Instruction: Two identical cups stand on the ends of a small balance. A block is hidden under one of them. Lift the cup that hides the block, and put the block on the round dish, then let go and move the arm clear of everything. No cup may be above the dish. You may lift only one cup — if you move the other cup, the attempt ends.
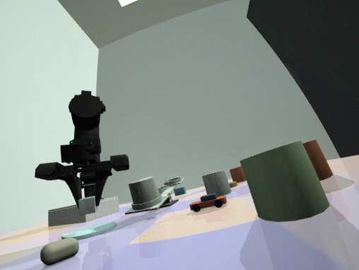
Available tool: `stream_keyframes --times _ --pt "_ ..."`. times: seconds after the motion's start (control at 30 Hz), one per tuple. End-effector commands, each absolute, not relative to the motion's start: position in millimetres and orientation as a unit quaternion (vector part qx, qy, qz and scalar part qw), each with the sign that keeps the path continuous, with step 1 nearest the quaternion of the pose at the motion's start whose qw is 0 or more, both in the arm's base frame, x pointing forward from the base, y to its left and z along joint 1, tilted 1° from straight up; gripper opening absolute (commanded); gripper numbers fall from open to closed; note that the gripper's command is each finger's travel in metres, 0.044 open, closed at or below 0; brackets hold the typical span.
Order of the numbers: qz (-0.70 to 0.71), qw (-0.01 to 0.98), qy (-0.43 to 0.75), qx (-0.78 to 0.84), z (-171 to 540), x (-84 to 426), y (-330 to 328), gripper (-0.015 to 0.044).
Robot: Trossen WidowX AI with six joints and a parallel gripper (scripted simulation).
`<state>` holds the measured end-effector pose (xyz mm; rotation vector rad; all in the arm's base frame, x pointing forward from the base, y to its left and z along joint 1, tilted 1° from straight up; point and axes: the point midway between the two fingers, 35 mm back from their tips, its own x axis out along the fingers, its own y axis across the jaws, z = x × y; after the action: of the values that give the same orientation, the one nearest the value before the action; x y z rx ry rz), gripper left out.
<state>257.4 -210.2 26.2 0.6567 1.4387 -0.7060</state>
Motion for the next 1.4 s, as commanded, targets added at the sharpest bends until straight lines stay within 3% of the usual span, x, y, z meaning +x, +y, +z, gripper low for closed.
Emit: stream_keyframes --times 0.0,0.6,1.17,1.37 --pt "-0.308 0.646 0.635 0.29 10.5 255.0 -209.3 0.0" --pt "-0.308 0.646 0.635 0.29 -9.7 255.0 -209.9 0.0" --pt "-0.312 0.646 0.63 0.296 4.7 258.1 -211.0 0.044" --pt "-0.308 0.646 0.635 0.29 52.2 255.0 -208.2 0.044"
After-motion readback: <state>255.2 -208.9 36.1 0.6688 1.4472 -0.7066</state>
